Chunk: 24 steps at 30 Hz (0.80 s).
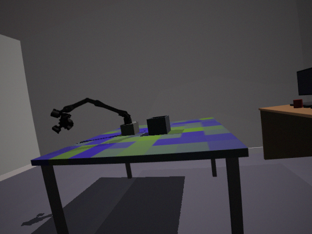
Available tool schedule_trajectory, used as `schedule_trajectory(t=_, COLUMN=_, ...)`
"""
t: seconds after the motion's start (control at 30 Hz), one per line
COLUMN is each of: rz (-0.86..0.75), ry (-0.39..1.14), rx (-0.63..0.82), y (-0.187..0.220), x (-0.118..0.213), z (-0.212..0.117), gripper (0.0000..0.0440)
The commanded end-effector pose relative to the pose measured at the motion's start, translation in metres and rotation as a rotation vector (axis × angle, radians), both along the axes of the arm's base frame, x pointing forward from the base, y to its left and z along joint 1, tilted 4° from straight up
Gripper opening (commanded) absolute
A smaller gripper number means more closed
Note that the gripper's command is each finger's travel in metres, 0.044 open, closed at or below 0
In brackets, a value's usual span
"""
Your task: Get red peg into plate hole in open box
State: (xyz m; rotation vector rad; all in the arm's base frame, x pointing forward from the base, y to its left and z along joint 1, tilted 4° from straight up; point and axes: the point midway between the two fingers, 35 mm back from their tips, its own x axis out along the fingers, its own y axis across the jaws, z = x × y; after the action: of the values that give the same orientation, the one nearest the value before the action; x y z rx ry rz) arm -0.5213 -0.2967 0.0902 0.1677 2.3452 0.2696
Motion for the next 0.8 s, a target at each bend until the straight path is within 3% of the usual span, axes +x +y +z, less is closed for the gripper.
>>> schedule_trajectory(t=0.0, rz=0.007, ry=0.001, rx=0.002, y=-0.004, x=0.003, z=0.001, gripper=0.0417)
schedule_trajectory(t=0.07, rz=0.027, ry=-0.003, rx=0.002, y=-0.016, x=0.012, z=0.002, gripper=0.0440)
schedule_trajectory(t=0.23, rz=0.084, ry=0.013, rx=-0.058, y=-0.065, x=0.043, z=0.008, gripper=0.0440)
schedule_trajectory(t=0.77, rz=0.213, ry=0.129, rx=-0.465, y=-0.214, x=0.180, z=0.070, gripper=0.0440)
